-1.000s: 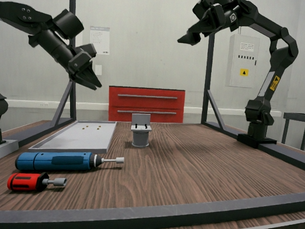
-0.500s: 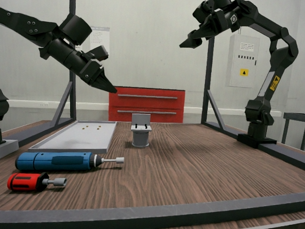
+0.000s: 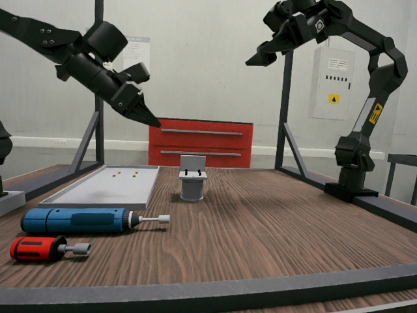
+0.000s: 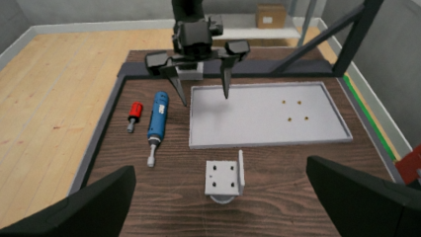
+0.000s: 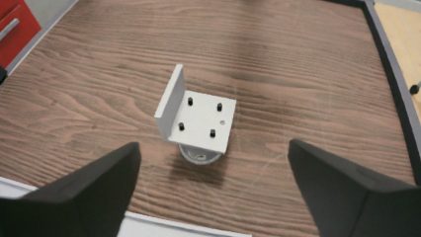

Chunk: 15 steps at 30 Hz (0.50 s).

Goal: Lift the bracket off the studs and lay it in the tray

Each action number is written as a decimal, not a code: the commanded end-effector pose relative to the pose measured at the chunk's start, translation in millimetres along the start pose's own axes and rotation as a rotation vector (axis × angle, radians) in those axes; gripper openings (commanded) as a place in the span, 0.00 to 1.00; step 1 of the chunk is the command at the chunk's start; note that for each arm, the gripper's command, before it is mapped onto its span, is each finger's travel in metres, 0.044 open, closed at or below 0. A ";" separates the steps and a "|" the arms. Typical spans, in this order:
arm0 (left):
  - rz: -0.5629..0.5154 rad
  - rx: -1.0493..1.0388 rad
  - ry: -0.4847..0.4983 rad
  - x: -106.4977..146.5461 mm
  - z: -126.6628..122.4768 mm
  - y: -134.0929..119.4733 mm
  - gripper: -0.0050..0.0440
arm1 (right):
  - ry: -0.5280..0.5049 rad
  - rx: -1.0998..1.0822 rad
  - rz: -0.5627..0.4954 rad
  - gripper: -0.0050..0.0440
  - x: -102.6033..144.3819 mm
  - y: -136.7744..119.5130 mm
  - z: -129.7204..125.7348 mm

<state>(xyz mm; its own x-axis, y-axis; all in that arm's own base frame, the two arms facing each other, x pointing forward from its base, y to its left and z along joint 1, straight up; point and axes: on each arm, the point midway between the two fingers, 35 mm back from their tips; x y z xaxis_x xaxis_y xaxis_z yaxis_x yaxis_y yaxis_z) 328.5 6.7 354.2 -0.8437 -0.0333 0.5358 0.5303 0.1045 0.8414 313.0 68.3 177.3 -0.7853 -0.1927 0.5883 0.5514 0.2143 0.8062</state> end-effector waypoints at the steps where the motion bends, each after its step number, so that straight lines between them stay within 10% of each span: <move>1: 0.018 -0.031 -0.019 4.4 0.7 5.3 1.00 | -0.004 -0.019 0.011 0.66 -3.1 16.0 0.9; 9: 0.158 -0.132 -0.113 11.6 1.5 -3.3 1.00 | -0.022 -0.102 0.182 0.37 -37.8 33.0 11.1; 15: 0.239 -0.183 -0.190 19.5 1.0 -8.8 1.00 | -0.066 -0.165 0.349 0.37 -77.8 40.5 26.6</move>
<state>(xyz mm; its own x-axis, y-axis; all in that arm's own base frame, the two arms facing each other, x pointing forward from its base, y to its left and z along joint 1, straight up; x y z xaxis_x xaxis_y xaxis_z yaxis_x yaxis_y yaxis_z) 310.5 6.2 352.0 -0.7120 0.1237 0.6912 0.6901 -0.0587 0.7214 369.3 104.3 161.4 -0.6147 -0.1077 0.7813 0.7713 0.1251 0.6241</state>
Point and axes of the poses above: on each arm, the point midway between the two fingers, 35 mm back from their tips, its own x axis back along the fingers, its own z axis across the jaws, y = z × x, and after that the axes turned 5 degrees about x, right-handed
